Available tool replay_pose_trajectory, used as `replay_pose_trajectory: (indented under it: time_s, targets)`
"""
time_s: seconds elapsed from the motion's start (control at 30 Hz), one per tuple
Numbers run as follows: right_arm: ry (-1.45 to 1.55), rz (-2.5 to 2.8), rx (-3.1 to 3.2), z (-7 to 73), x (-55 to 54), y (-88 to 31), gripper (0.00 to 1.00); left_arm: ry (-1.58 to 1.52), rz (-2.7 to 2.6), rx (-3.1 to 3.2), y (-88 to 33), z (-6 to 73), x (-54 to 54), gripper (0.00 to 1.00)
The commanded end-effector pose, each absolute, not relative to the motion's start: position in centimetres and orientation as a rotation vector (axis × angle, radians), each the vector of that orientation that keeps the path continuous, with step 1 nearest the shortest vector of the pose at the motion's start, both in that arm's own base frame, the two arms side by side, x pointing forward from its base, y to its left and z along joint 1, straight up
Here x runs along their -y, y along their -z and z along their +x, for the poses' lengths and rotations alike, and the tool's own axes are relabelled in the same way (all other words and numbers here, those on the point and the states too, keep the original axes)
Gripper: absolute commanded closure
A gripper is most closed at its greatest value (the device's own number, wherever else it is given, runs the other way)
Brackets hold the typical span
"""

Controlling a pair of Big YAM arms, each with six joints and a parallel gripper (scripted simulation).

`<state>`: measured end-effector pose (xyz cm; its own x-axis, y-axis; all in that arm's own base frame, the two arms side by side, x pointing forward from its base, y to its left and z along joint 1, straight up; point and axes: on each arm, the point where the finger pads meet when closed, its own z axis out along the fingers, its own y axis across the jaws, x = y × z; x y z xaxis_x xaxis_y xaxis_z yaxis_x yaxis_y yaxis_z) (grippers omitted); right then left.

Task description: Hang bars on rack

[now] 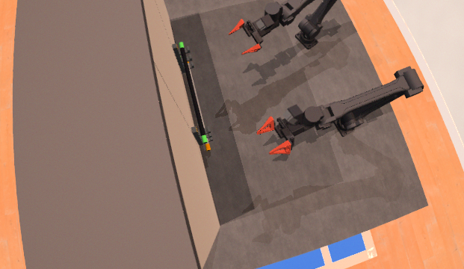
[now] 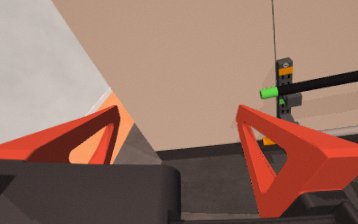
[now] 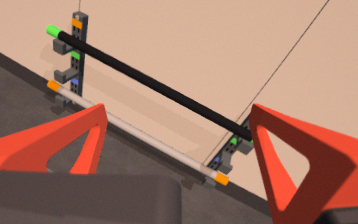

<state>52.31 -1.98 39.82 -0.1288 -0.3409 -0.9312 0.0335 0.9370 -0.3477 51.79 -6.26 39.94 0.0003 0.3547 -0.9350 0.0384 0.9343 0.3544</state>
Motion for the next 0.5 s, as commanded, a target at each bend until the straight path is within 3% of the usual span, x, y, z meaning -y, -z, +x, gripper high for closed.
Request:
replay_pose_trajectory:
  time_s: [0.0,0.47]
  targets:
    - [0.403,-0.271,-1.636,52.6,3.0,-40.7,0.00,-0.298,0.371,-1.506,-40.7,51.7,7.5,0.00]
    - [0.557,-0.374,-1.641,52.8,4.1,-37.9,0.00,-0.408,0.509,-1.463,-37.9,51.6,10.1,0.00]
